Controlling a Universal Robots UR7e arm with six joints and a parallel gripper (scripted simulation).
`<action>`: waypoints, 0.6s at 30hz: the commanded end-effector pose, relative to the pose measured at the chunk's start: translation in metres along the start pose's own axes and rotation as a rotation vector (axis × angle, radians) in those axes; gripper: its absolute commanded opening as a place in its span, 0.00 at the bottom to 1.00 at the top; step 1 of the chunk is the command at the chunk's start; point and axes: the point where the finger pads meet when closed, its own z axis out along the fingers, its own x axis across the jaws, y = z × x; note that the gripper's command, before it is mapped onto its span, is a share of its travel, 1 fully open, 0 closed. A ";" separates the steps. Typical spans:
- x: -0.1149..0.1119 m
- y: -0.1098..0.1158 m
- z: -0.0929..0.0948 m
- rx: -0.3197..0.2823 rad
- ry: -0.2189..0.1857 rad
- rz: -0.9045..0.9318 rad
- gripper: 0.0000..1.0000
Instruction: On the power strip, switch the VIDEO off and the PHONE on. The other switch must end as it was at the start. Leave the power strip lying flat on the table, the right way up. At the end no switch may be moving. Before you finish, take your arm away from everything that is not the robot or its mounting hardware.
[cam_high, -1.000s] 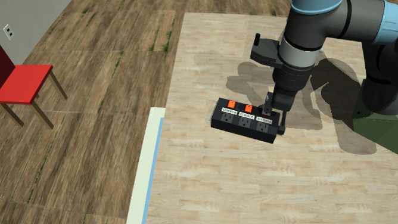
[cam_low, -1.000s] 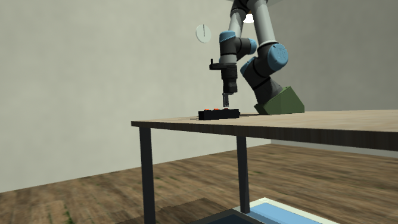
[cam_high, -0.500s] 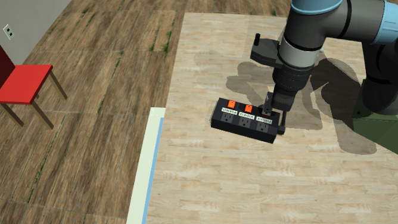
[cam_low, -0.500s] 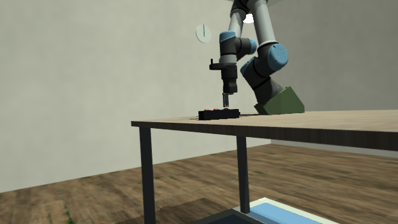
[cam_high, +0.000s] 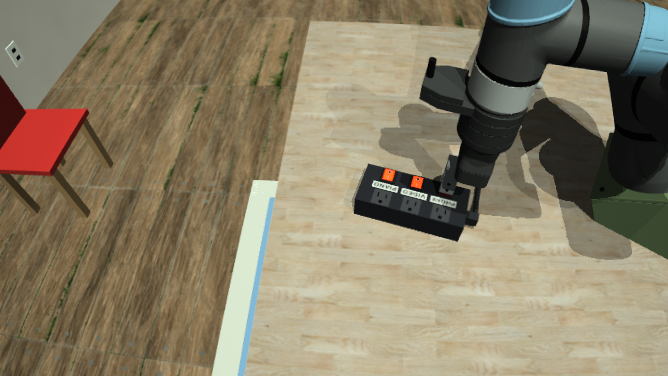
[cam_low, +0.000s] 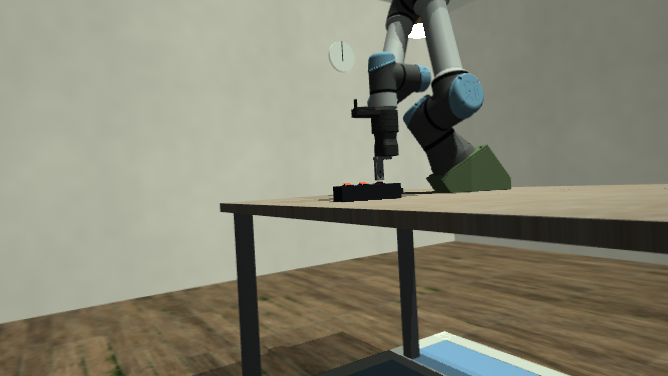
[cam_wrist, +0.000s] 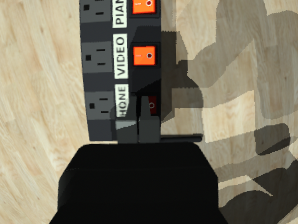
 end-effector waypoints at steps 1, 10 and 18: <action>0.000 0.000 0.001 0.001 0.000 0.000 0.00; 0.000 0.000 0.005 0.001 0.000 0.000 0.00; 0.000 0.000 0.006 0.001 0.000 0.000 0.00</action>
